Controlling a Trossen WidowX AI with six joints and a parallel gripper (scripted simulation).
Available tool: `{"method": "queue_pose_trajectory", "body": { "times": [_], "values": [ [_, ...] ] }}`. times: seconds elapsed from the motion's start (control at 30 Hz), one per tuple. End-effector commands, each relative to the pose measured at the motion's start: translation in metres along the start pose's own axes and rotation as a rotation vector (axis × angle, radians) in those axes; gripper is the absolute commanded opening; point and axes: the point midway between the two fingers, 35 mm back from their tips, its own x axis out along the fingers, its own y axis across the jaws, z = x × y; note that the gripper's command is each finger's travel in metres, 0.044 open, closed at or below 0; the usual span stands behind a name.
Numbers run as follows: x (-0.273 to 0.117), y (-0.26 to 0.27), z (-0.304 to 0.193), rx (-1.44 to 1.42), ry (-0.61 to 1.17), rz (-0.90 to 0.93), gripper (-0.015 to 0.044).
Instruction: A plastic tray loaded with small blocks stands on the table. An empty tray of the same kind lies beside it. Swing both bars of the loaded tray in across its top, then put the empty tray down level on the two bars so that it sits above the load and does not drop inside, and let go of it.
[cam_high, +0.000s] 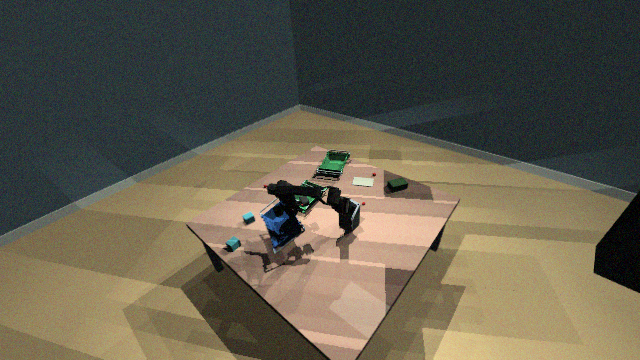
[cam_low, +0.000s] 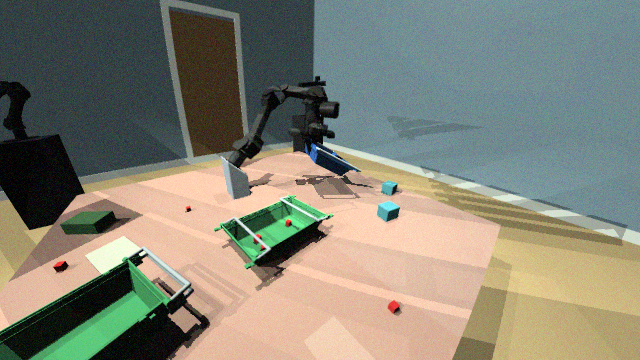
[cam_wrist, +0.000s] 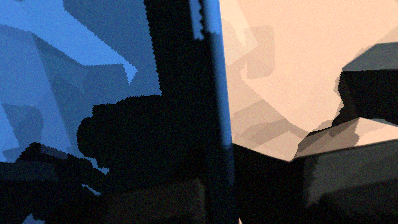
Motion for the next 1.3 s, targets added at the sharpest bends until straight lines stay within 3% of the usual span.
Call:
{"method": "queue_pose_trajectory", "body": {
  "times": [0.0, 1.27],
  "values": [
    [-0.003, 0.003, 0.02, 0.046, -0.02, 0.009, 0.0],
    [0.003, -0.059, 0.169, 0.538, -0.024, -0.023, 0.0]
  ]
}}
